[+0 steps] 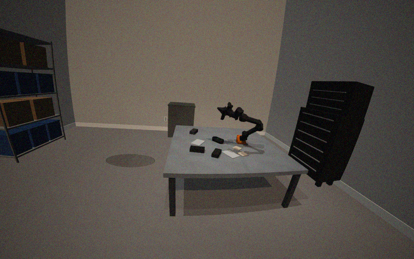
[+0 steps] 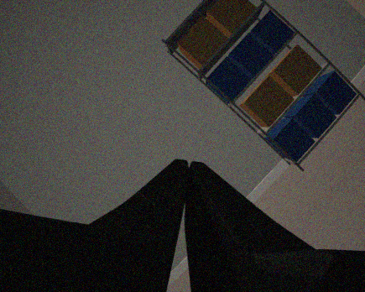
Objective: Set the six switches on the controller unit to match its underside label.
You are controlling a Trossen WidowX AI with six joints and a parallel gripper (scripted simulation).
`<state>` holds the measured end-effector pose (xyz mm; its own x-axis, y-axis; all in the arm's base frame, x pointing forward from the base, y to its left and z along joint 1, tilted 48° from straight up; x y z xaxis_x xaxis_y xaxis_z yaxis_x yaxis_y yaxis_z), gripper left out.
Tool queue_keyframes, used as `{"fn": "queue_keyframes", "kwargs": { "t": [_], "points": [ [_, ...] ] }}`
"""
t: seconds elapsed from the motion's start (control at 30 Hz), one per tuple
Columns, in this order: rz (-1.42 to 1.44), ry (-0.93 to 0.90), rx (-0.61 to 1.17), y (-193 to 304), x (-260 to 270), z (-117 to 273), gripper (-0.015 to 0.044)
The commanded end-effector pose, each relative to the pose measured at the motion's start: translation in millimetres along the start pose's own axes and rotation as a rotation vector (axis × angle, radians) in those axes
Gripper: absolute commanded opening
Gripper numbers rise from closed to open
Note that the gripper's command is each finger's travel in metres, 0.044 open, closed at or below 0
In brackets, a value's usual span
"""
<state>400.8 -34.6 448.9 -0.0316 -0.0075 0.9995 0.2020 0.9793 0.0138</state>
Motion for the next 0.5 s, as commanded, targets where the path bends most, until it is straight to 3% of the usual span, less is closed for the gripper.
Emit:
{"fn": "queue_keyframes", "kwargs": {
  "t": [0.0,0.47],
  "points": [
    [0.246,0.094,0.045,6,-24,-16,0.0000],
    [1.064,0.351,0.365,21,-122,-54,0.0000]
  ]
}}
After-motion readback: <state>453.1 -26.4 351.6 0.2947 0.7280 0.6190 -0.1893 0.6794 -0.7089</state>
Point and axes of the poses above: the point midway between the two fingers, 35 mm back from their tips, its own z axis back along the fingers, its own x axis across the jaws, y = z × x, the point moved 1 cm from there along z, back along the fingers, and after that the axes turned 14 degrees about z, right-handed, at the moved point
